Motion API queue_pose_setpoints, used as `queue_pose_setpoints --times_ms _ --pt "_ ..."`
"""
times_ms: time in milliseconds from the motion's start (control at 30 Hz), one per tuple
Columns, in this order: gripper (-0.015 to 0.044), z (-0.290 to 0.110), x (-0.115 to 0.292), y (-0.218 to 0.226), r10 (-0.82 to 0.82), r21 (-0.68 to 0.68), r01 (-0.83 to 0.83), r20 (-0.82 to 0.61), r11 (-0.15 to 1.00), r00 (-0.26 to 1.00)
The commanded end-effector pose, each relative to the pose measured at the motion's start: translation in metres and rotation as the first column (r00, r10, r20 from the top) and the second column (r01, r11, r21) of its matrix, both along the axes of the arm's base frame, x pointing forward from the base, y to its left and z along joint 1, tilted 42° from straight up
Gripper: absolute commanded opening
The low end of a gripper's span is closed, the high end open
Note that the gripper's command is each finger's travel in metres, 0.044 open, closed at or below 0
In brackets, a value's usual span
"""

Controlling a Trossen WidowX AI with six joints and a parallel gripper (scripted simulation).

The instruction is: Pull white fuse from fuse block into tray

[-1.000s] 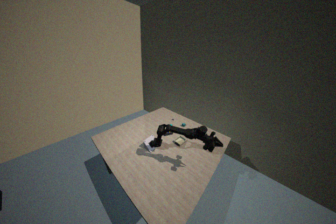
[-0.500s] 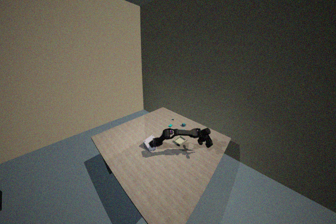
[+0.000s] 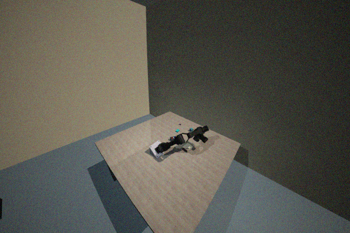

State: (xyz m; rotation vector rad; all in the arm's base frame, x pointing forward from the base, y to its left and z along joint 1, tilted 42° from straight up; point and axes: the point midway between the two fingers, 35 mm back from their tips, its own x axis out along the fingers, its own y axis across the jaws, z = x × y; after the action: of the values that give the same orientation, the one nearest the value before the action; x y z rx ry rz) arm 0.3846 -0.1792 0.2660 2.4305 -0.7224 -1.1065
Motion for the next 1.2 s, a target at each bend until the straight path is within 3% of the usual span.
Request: queue_pose_setpoints --times_ms 0,233,433,600,1167 --pt "0.0074 -0.055 0.007 0.04 0.092 0.025 -0.089 -0.21 0.996 0.973" --pt "0.0074 -0.139 -0.011 0.119 0.253 0.057 -0.27 -0.573 0.961 0.779" --pt "0.0074 -0.193 -0.054 0.177 0.302 0.075 -0.448 -0.835 0.891 0.461" --pt "0.0074 -0.22 -0.095 0.21 0.236 0.084 -0.569 -0.951 0.818 0.199" --pt "0.0074 -0.228 -0.098 0.208 0.232 0.084 -0.573 -0.954 0.815 0.19"
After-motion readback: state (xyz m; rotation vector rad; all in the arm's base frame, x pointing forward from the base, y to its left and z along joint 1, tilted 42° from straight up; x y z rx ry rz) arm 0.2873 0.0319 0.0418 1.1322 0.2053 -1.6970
